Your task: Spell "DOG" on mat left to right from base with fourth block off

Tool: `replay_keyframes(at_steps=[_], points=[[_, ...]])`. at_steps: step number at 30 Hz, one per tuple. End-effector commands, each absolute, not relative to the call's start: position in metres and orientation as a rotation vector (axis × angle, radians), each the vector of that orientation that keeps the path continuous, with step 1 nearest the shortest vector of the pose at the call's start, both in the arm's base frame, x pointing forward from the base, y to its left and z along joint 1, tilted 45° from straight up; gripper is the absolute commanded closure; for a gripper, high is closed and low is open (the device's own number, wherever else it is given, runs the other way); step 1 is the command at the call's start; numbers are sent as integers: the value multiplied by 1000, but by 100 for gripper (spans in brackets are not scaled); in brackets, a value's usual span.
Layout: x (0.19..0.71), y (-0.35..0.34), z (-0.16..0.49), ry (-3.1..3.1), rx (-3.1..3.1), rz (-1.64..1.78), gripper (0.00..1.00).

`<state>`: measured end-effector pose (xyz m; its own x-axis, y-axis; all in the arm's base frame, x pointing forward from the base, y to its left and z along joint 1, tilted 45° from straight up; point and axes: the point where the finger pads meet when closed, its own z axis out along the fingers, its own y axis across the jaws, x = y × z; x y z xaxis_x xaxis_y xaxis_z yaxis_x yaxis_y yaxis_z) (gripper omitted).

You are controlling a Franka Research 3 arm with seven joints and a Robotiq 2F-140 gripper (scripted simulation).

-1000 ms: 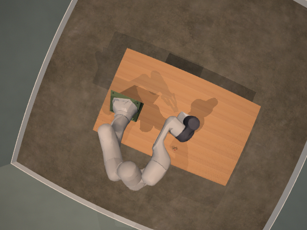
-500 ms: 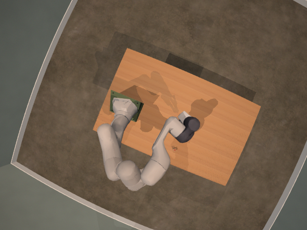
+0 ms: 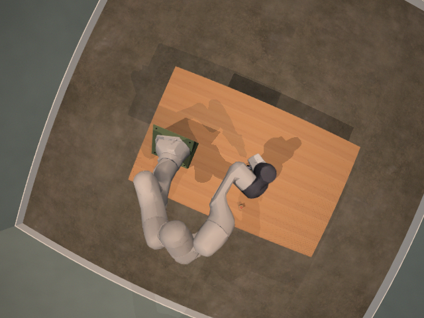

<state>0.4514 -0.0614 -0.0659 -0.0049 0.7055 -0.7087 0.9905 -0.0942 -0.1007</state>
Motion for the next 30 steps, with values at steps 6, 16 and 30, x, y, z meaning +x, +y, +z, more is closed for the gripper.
replay_keyframes(at_steps=[6, 16, 30], points=[[453, -62, -64, 1524, 1991, -784, 87], [455, -65, -62, 1367, 2072, -726, 87], [457, -69, -58, 1150, 2165, -645, 87]])
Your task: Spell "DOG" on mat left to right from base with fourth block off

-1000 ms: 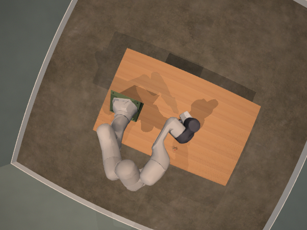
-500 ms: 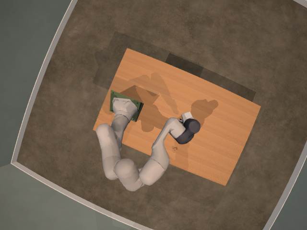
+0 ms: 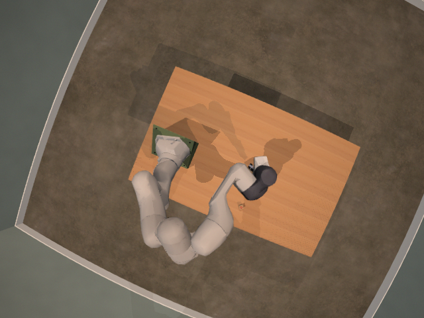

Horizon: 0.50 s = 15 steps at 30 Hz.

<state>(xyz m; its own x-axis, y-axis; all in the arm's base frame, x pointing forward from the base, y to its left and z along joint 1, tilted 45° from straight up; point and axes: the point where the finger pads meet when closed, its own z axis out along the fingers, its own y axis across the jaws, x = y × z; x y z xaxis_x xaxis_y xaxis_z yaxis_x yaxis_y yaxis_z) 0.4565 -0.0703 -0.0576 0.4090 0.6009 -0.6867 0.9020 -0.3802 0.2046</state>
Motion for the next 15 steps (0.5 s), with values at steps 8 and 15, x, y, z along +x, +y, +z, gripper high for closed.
replay_keyframes(at_steps=[8, 15], points=[[459, -71, -56, 1003, 2218, -589, 87], [460, -73, -54, 883, 2254, -543, 87]])
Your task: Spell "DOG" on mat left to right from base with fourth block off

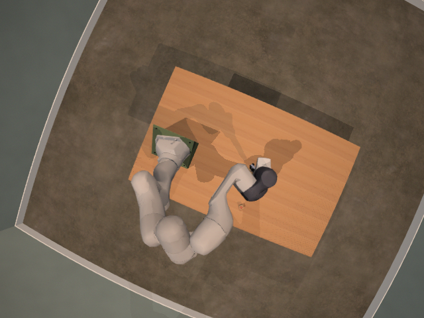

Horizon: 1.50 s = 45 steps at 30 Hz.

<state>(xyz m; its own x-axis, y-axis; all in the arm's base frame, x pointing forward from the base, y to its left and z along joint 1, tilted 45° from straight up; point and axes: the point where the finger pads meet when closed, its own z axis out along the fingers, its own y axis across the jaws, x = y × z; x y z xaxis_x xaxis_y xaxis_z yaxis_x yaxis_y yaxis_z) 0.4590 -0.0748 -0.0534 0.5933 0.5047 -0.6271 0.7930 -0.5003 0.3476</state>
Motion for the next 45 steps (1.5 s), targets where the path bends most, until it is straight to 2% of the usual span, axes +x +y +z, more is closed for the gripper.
replay_keyframes(at_steps=[1, 45], points=[[460, -74, -53, 865, 2258, -536, 87], [467, -87, -41, 103, 2361, -232, 87]])
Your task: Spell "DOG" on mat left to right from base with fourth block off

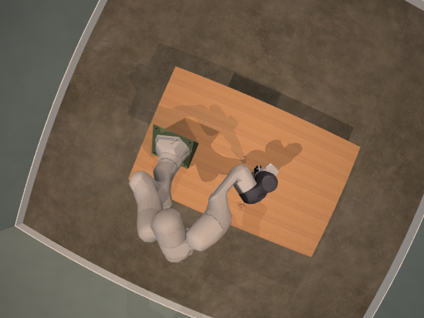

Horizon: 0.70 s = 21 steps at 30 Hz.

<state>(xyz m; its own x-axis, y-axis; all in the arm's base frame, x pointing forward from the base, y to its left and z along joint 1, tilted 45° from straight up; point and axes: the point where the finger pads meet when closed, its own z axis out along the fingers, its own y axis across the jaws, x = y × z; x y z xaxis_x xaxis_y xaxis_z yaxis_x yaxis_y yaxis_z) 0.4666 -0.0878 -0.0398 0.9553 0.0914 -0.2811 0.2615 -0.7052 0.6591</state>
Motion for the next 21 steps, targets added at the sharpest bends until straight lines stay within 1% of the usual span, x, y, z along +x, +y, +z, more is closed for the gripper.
replay_keyframes(at_steps=[1, 21], points=[[467, -87, -41, 84, 2361, -225, 87], [470, -93, -35, -274, 2337, -76, 87]])
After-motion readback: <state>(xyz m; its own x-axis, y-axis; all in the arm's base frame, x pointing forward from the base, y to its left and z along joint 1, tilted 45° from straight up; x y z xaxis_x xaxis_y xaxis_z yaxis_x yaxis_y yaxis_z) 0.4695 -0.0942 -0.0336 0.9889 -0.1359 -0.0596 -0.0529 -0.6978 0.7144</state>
